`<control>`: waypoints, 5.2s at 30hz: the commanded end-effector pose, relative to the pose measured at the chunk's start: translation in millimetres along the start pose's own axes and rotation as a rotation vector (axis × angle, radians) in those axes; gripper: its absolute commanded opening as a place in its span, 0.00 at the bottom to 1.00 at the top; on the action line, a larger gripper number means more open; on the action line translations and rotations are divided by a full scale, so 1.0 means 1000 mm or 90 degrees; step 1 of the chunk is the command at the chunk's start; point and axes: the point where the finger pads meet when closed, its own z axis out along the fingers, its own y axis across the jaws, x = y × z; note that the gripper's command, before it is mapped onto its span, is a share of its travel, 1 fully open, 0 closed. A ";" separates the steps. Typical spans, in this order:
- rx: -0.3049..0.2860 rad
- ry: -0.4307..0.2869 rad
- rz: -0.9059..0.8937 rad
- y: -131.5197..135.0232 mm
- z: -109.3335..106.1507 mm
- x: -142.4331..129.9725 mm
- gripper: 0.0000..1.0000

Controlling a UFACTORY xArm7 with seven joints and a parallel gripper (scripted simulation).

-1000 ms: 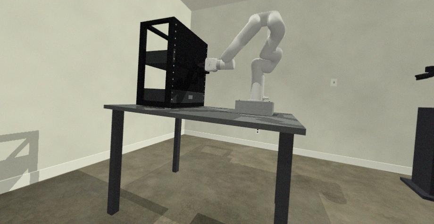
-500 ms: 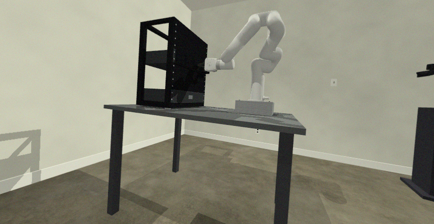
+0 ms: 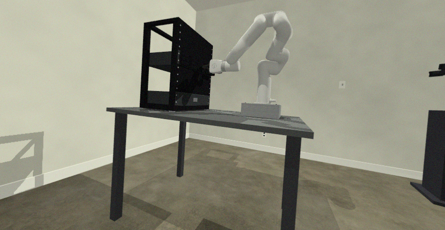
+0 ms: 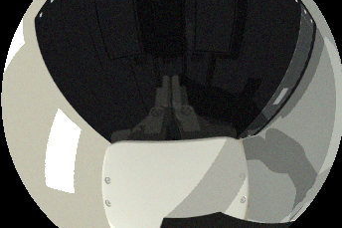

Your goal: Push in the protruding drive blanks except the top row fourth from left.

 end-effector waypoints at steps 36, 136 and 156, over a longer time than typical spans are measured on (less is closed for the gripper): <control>0.001 0.000 0.000 -0.001 0.006 0.000 0.00; 0.001 0.000 0.000 0.027 -0.044 0.109 0.00; 0.001 0.000 0.000 0.027 -0.038 0.110 0.00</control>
